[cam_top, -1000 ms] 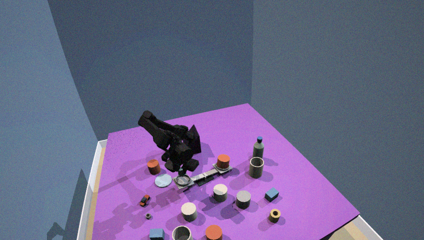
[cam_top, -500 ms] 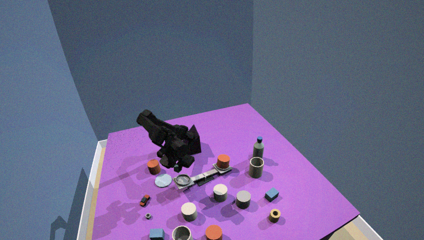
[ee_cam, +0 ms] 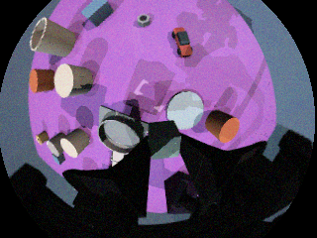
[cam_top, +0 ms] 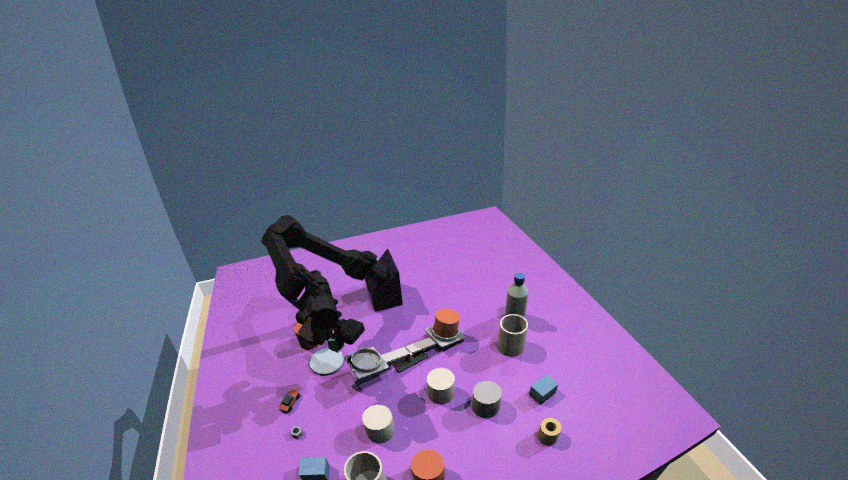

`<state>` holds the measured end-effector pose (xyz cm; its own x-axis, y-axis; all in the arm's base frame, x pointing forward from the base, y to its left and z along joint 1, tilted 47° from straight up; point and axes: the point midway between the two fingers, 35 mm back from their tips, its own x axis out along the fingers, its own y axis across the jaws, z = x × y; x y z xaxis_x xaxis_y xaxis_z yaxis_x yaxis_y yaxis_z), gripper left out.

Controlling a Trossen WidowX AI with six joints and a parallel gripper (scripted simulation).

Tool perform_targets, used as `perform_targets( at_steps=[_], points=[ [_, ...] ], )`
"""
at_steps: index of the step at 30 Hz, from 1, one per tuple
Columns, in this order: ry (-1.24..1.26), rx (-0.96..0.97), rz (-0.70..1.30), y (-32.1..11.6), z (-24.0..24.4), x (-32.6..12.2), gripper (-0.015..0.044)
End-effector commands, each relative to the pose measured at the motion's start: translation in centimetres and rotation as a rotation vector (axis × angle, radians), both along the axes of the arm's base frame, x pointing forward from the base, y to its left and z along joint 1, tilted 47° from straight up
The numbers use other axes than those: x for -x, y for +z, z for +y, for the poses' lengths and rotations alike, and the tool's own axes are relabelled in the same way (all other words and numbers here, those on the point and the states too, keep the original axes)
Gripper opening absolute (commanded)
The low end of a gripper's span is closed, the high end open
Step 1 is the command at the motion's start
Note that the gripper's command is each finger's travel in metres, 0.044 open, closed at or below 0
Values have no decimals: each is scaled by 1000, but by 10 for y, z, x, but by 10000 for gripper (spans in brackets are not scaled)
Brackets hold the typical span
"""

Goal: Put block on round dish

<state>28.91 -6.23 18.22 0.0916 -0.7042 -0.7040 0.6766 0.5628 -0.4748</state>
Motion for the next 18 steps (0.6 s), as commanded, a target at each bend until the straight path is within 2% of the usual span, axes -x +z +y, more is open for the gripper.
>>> perform_targets(
  at_steps=[1, 12, 18],
  points=[
    [-1, 10, -2, 1, -22, 13, 0],
    [-15, 37, -13, 2, -65, 49, 0],
    [-16, 39, -13, 1, -69, 51, 0]
  ],
)
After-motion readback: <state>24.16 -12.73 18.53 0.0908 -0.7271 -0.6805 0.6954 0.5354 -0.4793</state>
